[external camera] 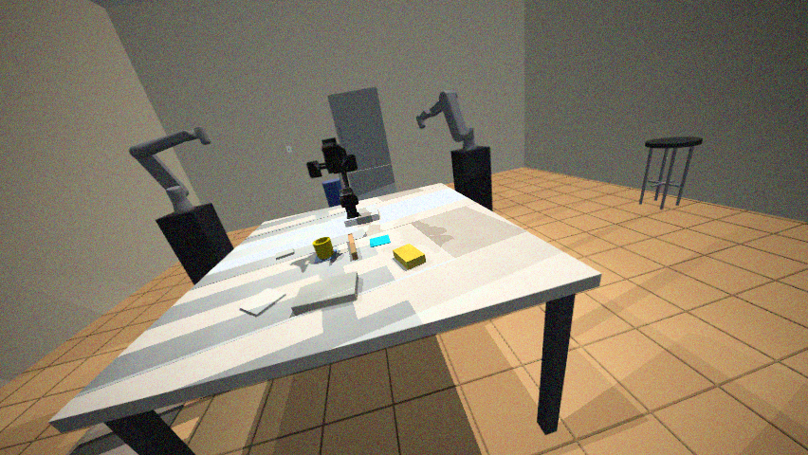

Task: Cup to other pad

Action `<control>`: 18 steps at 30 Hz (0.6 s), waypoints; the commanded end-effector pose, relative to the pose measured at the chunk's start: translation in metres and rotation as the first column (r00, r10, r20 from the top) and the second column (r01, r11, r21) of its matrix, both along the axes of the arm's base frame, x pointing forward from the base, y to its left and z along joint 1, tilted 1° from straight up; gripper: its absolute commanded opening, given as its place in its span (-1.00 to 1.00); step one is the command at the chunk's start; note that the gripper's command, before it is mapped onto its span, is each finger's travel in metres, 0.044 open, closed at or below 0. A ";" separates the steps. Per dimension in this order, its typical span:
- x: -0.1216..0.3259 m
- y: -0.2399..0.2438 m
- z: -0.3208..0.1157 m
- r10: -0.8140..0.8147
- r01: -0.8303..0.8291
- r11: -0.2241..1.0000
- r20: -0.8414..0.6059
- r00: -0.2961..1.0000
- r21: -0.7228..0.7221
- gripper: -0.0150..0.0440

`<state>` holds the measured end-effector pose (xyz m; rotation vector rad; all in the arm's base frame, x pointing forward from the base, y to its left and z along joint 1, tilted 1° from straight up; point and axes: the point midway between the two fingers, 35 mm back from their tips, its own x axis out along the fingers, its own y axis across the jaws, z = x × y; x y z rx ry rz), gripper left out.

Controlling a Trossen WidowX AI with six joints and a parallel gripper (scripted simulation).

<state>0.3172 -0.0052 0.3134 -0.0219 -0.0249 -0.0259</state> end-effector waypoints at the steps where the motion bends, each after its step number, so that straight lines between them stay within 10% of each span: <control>1: 0.002 -0.001 -0.002 -0.003 0.003 1.000 -0.014 1.000 -0.011 0.78; 10: 0.045 -0.049 -0.104 -0.109 -0.236 0.874 -0.646 0.756 -0.424 0.07; 18: 0.020 -0.089 -0.186 -0.065 -0.744 0.638 -0.976 0.205 -0.199 0.07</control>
